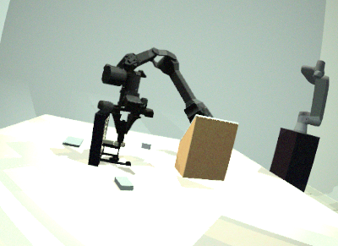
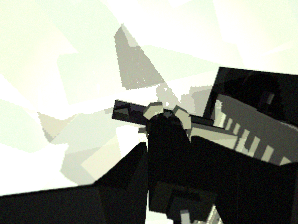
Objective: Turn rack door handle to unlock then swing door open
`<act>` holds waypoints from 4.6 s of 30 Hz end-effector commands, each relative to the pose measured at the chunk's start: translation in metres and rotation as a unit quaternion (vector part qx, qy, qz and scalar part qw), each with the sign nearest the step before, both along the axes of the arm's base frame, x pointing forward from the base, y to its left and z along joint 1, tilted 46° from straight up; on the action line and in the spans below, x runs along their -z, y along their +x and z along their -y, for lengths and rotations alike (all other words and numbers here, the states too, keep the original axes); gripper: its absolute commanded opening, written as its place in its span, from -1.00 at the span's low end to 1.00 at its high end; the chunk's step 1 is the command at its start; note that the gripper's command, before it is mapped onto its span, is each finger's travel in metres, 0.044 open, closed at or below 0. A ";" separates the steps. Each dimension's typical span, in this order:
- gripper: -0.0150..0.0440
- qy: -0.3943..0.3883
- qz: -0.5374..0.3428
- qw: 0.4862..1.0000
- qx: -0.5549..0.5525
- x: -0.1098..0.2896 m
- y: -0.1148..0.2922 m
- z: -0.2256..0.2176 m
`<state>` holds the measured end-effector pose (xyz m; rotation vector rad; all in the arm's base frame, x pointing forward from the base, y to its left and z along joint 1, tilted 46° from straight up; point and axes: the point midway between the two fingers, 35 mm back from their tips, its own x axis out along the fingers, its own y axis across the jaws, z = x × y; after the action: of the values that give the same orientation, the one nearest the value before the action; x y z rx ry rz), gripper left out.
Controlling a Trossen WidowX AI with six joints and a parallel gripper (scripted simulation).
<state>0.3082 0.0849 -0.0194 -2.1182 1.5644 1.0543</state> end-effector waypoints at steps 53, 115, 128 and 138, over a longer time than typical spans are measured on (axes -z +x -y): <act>0.47 0.126 0.648 0.364 0.657 0.000 0.001 0.002; -0.45 0.134 0.679 -0.218 0.688 -0.001 -0.002 0.004; -0.45 0.136 0.694 -0.076 0.703 -0.004 -0.013 0.009; -0.45 0.136 0.696 0.032 0.704 -0.010 -0.029 0.018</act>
<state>0.2846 0.0716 -0.0122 0.3555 0.7865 -1.2149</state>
